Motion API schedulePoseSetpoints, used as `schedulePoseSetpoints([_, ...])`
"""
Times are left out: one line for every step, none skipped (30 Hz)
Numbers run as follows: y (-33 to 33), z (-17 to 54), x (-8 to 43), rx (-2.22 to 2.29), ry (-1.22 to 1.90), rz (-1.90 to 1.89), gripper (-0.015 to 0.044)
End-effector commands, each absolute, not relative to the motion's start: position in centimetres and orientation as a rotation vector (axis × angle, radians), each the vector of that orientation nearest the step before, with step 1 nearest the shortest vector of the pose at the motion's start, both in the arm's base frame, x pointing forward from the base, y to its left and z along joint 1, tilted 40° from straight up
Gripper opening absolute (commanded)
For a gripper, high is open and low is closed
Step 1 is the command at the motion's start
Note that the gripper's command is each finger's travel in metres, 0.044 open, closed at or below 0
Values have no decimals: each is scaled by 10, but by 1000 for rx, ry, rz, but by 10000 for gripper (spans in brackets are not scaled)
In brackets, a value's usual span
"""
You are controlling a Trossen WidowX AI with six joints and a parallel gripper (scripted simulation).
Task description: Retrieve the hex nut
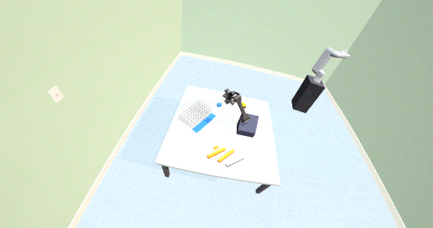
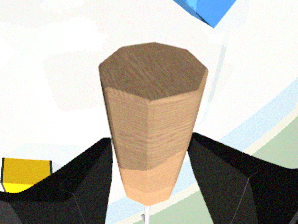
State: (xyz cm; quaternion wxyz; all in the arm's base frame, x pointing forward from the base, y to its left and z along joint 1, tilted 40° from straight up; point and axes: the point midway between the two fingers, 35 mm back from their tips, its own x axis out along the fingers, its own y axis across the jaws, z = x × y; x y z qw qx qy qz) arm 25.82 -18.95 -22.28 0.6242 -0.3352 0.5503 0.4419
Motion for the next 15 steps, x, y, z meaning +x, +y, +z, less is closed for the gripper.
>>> schedulePoseSetpoints([-187,-226,260,-771,1260,1006,0])
schedulePoseSetpoints([-187,-227,260,-771,1260,1006,0])
schedulePoseSetpoints([-186,-227,260,-771,1260,1006,0])
schedulePoseSetpoints([-185,-228,260,-771,1260,1006,0])
schedulePoseSetpoints([-184,-229,260,-771,1260,1006,0])
schedulePoseSetpoints([-184,-230,259,-771,1260,1006,0])
schedulePoseSetpoints([-183,-231,259,-771,1260,1006,0])
schedulePoseSetpoints([-182,-232,259,-771,1260,1006,0])
schedulePoseSetpoints([-181,-233,259,-771,1260,1006,0])
schedulePoseSetpoints([-181,-234,259,-771,1260,1006,0])
schedulePoseSetpoints([-180,-234,259,-771,1260,1006,0])
schedulePoseSetpoints([-179,-235,259,-771,1260,1006,0])
schedulePoseSetpoints([-179,-236,259,-771,1260,1006,0])
schedulePoseSetpoints([-178,-237,259,-771,1260,1006,0])
schedulePoseSetpoints([-177,-238,259,-771,1259,1006,0])
